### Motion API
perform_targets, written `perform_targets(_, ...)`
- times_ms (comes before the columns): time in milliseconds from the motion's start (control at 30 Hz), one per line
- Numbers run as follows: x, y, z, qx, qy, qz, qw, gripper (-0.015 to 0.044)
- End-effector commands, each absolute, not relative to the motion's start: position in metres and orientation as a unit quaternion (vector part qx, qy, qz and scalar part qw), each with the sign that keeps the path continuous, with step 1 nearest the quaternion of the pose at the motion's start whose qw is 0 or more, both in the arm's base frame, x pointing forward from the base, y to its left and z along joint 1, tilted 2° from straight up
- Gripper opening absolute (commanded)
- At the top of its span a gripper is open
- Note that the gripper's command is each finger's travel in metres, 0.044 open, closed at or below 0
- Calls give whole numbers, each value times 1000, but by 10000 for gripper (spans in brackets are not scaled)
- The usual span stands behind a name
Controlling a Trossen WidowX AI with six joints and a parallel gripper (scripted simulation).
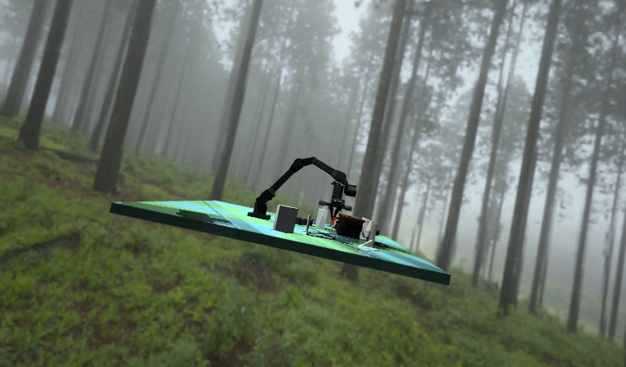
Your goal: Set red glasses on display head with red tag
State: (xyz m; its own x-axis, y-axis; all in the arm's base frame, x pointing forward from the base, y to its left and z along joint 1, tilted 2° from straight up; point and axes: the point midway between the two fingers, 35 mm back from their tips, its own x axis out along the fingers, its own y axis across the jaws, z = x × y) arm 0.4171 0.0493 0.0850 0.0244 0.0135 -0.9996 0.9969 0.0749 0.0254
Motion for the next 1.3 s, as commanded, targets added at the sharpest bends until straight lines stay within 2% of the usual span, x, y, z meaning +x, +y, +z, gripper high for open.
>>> perform_targets(0, 423, 49, 86, 489, 515, -470, 525, 0)
perform_targets(1267, 427, 50, 84, 489, 515, -470, 525, 0)
